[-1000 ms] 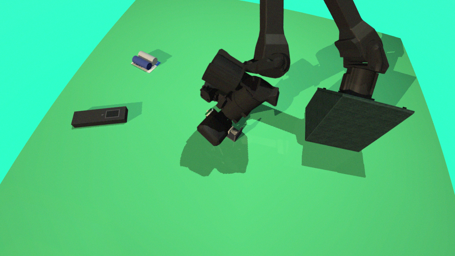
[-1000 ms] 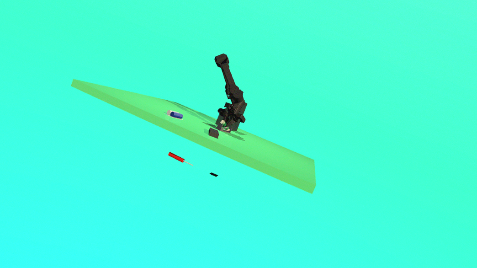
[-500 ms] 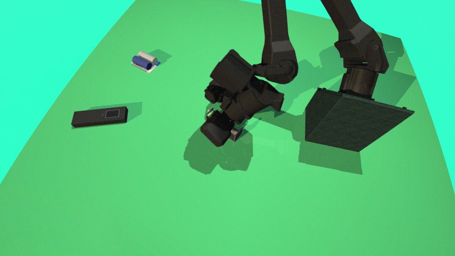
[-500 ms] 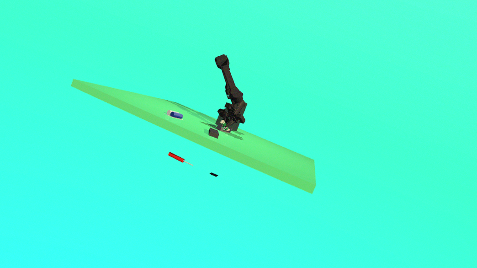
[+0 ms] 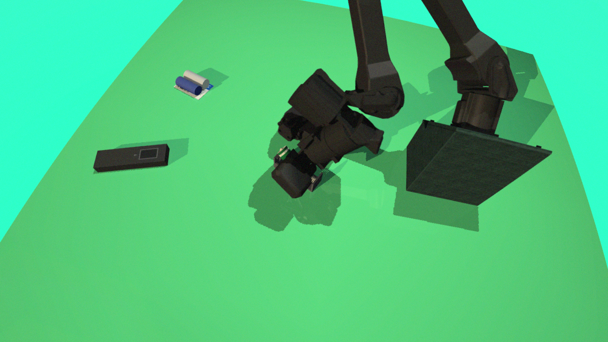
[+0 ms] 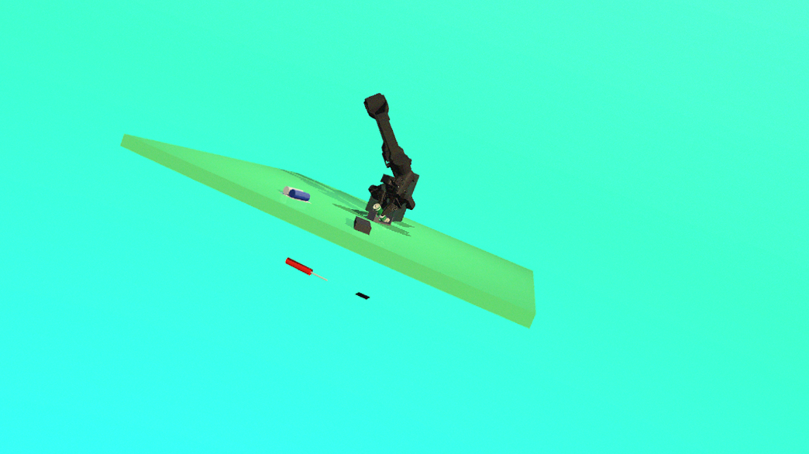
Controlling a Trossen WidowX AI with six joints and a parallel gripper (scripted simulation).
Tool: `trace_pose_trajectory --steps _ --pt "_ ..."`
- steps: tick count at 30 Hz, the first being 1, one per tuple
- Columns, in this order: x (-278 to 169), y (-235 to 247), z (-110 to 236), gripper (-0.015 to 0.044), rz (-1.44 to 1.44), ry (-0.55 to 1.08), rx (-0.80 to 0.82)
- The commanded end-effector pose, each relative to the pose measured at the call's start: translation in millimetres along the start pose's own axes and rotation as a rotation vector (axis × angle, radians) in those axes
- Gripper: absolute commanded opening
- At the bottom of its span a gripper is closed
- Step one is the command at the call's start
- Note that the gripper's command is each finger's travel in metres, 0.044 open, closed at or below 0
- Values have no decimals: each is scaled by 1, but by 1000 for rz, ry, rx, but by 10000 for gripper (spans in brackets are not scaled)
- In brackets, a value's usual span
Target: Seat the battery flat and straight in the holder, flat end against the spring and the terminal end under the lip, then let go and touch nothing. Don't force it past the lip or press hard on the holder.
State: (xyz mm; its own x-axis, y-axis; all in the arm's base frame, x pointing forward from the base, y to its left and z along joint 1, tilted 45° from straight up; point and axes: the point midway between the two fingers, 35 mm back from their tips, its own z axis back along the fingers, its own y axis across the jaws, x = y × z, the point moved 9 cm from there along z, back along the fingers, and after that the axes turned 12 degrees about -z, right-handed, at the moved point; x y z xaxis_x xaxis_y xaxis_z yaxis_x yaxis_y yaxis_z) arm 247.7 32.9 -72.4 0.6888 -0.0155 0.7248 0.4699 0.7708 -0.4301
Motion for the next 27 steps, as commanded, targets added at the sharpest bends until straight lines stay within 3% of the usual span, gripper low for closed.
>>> trace_pose_trajectory --steps 1,27 --pt "-7 -3 1 88 18 10 6" --pt "-20 -7 8 88 19 16 20"
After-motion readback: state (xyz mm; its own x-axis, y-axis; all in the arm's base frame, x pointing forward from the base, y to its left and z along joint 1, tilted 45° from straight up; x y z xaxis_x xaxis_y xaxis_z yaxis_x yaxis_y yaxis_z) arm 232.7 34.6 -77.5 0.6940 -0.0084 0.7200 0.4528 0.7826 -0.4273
